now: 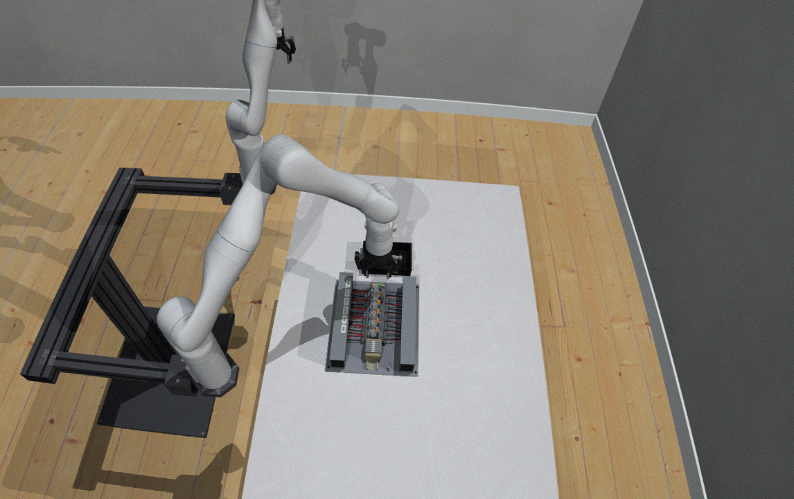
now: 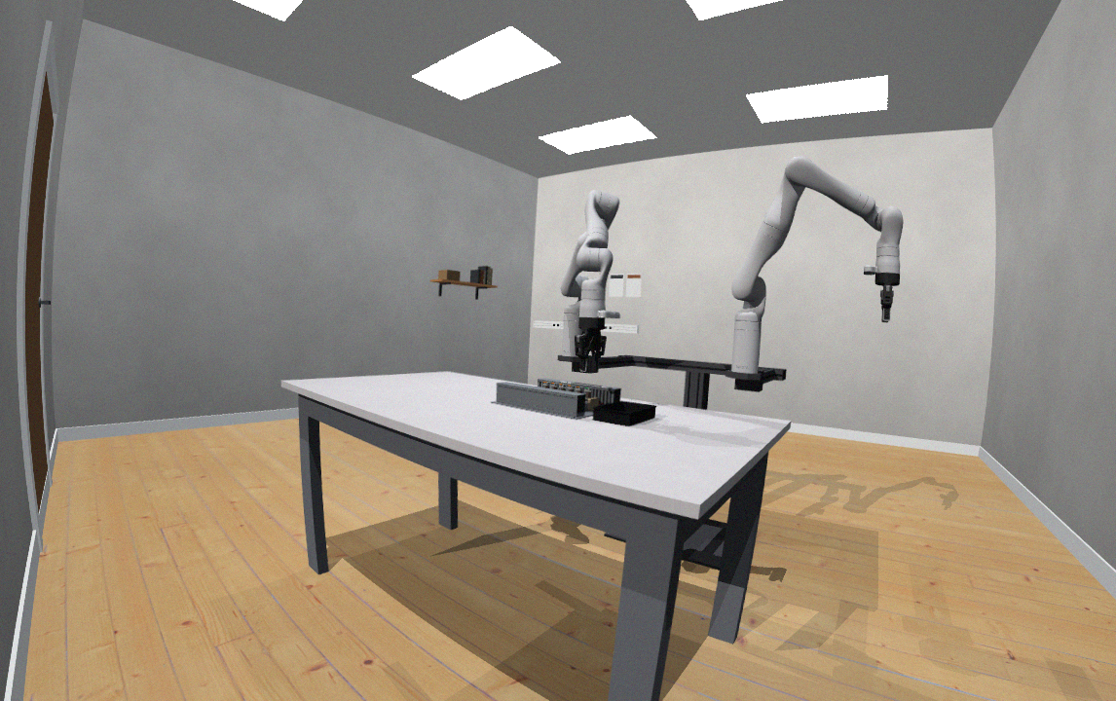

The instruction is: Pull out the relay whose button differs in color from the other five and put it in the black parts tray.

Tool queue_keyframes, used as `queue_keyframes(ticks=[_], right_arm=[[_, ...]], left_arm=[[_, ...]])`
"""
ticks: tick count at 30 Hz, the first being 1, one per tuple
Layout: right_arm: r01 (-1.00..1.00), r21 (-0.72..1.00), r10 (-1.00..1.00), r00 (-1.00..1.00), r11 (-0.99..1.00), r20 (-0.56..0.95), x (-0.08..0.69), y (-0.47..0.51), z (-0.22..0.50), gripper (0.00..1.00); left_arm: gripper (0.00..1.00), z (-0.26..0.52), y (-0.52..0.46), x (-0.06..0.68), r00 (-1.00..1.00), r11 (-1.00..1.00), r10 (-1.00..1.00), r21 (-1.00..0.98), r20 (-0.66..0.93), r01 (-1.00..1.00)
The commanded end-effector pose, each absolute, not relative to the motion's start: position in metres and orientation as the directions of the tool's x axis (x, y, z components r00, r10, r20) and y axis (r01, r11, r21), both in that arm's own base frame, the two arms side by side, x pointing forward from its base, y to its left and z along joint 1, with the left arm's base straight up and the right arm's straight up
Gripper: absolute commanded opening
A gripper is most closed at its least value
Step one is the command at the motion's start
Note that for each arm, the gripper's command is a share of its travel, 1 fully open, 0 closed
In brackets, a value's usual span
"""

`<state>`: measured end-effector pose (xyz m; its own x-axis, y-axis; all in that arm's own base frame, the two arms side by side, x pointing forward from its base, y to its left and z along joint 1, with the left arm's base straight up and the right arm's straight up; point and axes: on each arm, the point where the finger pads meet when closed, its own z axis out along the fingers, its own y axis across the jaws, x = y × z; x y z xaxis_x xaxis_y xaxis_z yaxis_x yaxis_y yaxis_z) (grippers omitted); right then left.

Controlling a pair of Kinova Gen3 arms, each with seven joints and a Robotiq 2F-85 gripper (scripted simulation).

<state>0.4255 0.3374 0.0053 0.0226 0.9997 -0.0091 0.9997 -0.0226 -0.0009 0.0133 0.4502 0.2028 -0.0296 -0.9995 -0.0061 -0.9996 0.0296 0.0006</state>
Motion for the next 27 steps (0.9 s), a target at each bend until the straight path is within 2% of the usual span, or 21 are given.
queue_keyframes(ticks=[1,27], right_arm=[[1.000,0.001,1.000,0.023,-0.023,-0.007,0.426,0.338,0.006,0.651],[1.000,0.001,1.000,0.023,-0.023,-0.007,0.426,0.338,-0.038,0.651]], left_arm=[[1.000,0.203,0.450,0.013,-0.030,0.030,-1.000,0.000,-0.008,-1.000],[1.000,0.203,0.450,0.013,-0.030,0.030,-1.000,0.000,-0.008,-1.000]])
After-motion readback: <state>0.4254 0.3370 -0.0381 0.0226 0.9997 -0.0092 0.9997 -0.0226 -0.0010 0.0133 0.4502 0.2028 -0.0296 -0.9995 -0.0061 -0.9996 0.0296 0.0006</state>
